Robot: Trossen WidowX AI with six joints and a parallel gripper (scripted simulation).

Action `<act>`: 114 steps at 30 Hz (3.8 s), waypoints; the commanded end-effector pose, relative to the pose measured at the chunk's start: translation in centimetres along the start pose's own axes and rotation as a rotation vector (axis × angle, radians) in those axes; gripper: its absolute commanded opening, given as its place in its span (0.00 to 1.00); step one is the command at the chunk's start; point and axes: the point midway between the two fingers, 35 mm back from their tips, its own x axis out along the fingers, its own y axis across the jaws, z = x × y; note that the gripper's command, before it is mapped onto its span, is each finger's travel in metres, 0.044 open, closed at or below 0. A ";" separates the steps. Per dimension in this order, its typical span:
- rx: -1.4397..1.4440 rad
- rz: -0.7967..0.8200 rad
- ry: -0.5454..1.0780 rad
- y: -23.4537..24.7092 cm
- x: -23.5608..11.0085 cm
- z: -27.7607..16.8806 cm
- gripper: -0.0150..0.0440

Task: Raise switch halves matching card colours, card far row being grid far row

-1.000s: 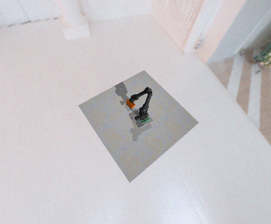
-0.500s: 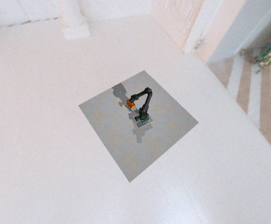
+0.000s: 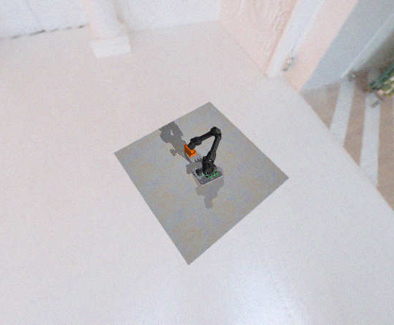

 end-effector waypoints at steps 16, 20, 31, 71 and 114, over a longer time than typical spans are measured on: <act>0.005 0.005 -0.003 0.1 0.3 0.1 0.25; 0.005 0.005 -0.003 0.1 0.3 0.1 0.25; 0.005 0.005 -0.003 0.1 0.5 0.1 0.25; 0.010 0.007 -0.051 6.6 -2.3 -6.0 0.25; 0.010 0.008 -0.051 6.6 0.2 -6.0 0.25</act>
